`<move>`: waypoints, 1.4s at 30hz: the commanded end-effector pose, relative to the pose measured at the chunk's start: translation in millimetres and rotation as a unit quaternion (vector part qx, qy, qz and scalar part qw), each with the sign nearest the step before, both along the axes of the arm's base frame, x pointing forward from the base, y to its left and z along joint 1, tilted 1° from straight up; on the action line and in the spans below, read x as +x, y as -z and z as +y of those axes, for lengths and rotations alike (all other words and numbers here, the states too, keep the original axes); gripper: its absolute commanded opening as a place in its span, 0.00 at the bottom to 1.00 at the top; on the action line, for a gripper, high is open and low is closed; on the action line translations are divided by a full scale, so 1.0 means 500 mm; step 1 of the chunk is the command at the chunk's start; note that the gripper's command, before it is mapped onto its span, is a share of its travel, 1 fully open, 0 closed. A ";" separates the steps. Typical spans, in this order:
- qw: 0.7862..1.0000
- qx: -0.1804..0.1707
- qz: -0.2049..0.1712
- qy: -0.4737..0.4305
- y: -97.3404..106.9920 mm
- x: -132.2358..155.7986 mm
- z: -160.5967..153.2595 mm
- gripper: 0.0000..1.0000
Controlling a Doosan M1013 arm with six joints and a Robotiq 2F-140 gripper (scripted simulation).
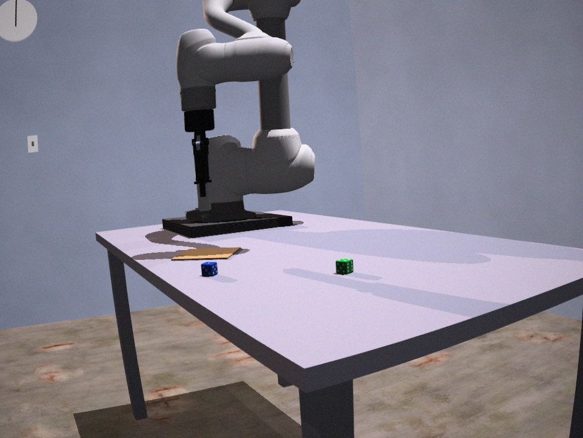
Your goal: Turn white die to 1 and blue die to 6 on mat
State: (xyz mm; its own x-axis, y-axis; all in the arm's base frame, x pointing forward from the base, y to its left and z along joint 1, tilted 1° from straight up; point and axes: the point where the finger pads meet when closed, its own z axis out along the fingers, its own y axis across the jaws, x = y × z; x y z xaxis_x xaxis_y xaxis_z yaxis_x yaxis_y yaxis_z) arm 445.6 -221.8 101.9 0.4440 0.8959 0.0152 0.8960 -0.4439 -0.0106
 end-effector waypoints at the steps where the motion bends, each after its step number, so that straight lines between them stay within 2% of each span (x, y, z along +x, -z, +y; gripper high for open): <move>1: 1.000 0.000 0.000 0.000 0.000 0.000 0.000 0.21; 11: 1.000 0.000 0.000 0.000 0.012 0.000 0.000 0.21; 16: 1.000 0.000 0.000 0.000 0.045 0.000 0.001 0.21; 25: 1.000 0.000 0.000 0.000 0.131 -0.001 0.002 0.21; 27: 1.000 0.000 0.000 0.000 0.131 -0.001 0.002 0.21; 35: 1.000 0.000 0.000 0.000 0.183 -0.001 0.003 0.21; 42: 1.000 0.000 0.000 0.000 0.192 -0.001 0.003 0.21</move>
